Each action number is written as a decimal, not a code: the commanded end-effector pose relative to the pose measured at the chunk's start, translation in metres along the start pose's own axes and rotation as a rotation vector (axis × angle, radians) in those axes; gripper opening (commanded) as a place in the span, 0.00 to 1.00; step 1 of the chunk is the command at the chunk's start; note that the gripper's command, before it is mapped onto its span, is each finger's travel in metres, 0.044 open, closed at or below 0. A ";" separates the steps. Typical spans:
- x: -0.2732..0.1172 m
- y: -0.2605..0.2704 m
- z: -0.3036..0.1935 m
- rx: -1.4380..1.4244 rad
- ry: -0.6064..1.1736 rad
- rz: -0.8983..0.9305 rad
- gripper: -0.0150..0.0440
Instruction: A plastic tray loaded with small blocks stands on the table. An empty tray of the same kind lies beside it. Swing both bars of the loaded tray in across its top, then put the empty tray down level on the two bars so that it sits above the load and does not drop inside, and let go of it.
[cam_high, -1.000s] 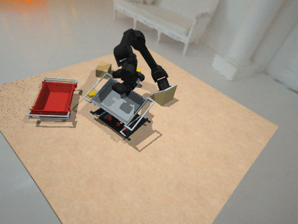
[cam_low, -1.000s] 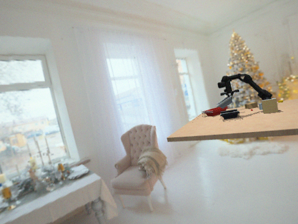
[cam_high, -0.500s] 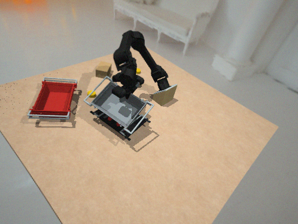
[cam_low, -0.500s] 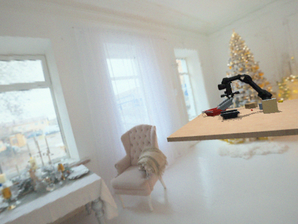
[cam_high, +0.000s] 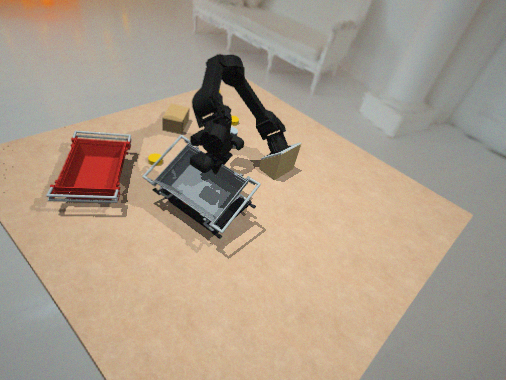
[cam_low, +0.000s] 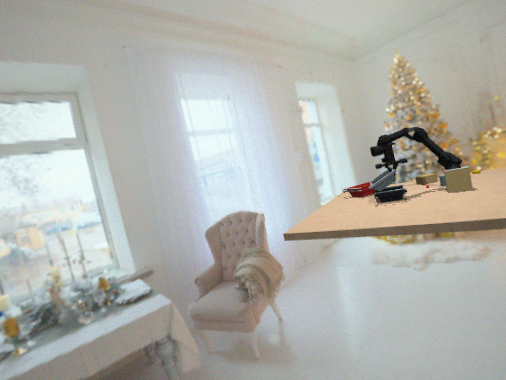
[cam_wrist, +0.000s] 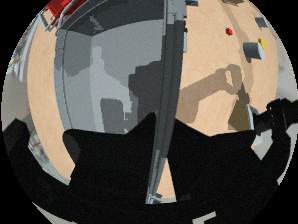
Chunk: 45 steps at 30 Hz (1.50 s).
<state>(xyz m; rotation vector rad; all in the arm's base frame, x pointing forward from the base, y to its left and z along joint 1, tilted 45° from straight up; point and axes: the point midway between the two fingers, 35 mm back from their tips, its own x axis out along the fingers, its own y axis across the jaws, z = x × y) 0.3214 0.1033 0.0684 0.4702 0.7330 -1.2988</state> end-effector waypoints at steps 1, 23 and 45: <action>0.001 0.001 0.000 -0.003 -0.002 0.018 0.25; 0.018 -0.010 0.000 -0.003 -0.003 0.018 0.25; 0.029 -0.018 0.000 -0.003 -0.003 0.017 0.25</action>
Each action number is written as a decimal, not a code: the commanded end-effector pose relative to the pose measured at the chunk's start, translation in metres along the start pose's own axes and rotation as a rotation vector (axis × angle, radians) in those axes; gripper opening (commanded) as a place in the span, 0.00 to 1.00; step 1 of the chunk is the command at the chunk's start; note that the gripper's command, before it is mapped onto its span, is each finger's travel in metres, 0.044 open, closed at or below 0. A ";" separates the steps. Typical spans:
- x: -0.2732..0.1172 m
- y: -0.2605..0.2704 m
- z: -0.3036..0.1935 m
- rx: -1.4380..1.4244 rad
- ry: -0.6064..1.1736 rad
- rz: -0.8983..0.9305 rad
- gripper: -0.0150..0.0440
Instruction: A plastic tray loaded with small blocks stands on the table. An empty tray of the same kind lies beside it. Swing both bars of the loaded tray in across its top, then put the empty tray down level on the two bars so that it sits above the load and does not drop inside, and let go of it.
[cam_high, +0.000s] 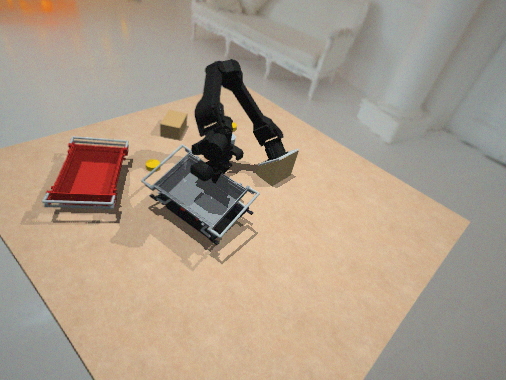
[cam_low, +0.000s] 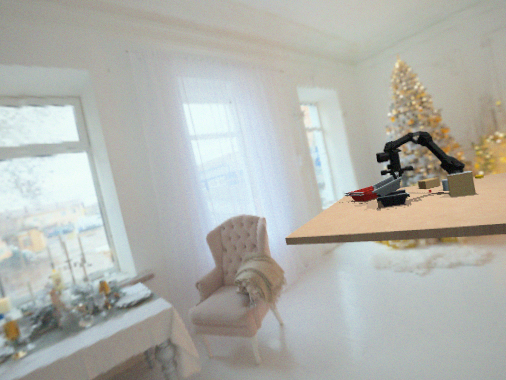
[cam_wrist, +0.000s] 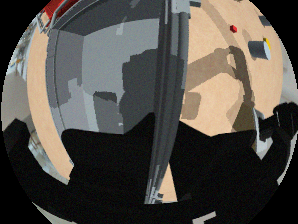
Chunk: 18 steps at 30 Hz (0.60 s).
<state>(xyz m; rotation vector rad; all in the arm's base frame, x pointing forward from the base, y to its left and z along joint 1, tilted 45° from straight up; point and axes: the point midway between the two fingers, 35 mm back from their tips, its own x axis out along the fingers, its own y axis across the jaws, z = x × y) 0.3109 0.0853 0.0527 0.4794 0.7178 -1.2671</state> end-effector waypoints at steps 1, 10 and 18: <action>0.007 -0.006 0.001 -0.004 0.000 -0.018 0.25; 0.009 -0.007 0.001 -0.004 0.000 -0.018 0.25; 0.009 -0.007 0.001 -0.004 0.000 -0.018 0.25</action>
